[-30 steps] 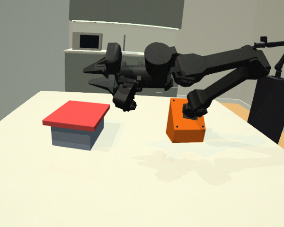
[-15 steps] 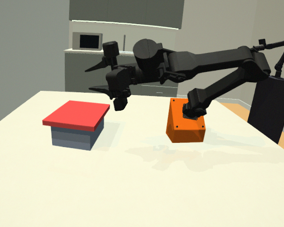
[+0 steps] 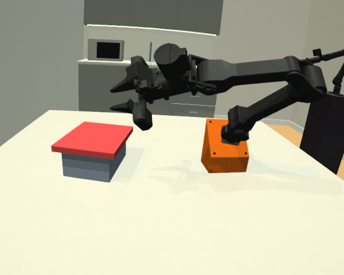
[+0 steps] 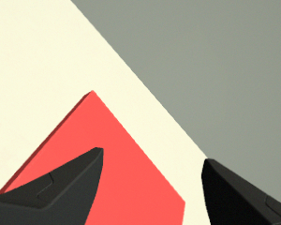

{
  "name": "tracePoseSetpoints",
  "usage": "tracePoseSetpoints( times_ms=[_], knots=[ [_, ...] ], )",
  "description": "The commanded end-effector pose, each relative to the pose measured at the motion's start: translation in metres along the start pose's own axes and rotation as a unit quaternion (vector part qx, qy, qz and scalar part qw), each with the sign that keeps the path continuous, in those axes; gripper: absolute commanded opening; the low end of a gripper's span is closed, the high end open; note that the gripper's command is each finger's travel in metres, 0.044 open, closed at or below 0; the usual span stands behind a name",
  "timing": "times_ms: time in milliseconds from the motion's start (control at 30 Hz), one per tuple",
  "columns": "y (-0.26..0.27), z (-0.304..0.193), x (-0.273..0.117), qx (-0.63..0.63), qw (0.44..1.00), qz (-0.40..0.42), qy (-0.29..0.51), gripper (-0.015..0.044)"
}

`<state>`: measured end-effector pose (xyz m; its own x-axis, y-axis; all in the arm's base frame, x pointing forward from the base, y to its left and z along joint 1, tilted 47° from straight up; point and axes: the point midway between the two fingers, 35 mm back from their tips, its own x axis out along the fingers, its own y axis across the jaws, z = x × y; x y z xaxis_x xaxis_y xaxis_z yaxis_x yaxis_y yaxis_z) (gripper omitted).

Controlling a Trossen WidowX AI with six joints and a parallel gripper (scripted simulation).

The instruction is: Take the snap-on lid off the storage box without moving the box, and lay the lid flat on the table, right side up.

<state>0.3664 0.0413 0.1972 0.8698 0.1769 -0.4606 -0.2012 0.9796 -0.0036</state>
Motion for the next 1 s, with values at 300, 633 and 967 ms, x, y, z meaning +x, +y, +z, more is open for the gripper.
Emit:
tracePoseSetpoints(
  times_ms=[300, 633, 967],
  knots=[
    [-0.029, -0.094, 0.0, 0.676, 0.725, 0.017, 0.131, 0.0235],
    [-0.035, -0.117, -0.009, 0.848, 0.503, 0.0, 0.164, 0.0235],
    [-0.036, -0.127, -0.014, 0.921, 0.348, -0.018, 0.176, 0.0235]
  ],
)
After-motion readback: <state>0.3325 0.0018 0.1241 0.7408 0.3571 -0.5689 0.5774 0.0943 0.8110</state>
